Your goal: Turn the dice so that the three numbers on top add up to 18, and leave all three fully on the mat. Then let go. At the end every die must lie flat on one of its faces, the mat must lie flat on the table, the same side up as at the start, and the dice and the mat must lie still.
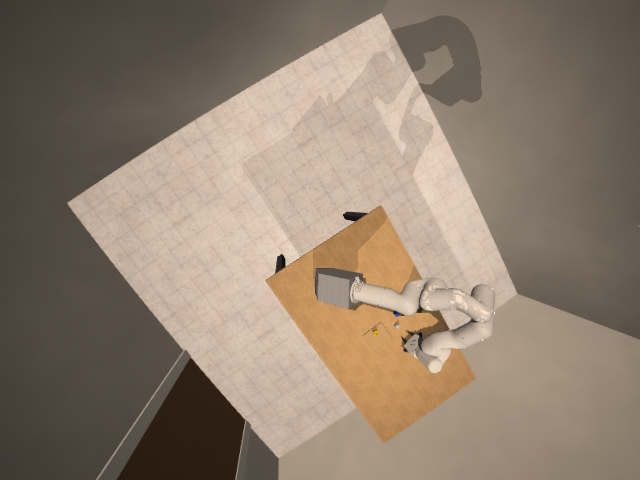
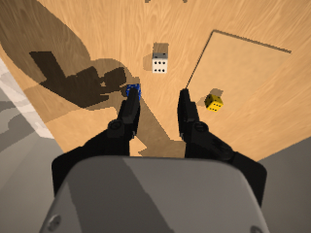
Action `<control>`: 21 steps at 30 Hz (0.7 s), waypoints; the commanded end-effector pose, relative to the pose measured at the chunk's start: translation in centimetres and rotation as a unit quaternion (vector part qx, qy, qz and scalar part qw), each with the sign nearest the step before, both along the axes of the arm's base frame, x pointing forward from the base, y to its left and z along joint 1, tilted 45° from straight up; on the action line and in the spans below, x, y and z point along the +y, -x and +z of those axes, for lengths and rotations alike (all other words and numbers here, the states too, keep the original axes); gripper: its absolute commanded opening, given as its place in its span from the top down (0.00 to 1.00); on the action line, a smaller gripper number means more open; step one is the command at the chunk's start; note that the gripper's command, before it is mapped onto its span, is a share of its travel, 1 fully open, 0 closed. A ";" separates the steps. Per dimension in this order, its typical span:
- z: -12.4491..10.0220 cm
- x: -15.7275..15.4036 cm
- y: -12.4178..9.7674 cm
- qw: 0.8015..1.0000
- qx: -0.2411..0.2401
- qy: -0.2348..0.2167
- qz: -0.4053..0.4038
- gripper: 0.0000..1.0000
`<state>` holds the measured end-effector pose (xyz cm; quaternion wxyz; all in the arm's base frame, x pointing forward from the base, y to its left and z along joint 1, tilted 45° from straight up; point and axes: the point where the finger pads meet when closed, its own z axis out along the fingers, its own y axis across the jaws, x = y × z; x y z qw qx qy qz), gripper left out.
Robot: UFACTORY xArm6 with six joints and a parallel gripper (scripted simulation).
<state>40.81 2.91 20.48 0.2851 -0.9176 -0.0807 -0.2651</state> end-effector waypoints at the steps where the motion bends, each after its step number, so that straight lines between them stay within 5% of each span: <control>1: 0.1 0.0 -0.1 1.000 0.004 0.001 0.003 0.00; 11: 0.1 0.0 -0.1 1.000 0.004 0.001 0.003 0.00; 19: -3.0 2.1 -0.5 1.000 0.000 0.004 0.009 0.00; 20: -3.0 2.1 -0.5 1.000 0.000 0.004 0.009 0.58; 21: -3.0 2.1 -0.5 1.000 0.000 0.004 0.009 0.58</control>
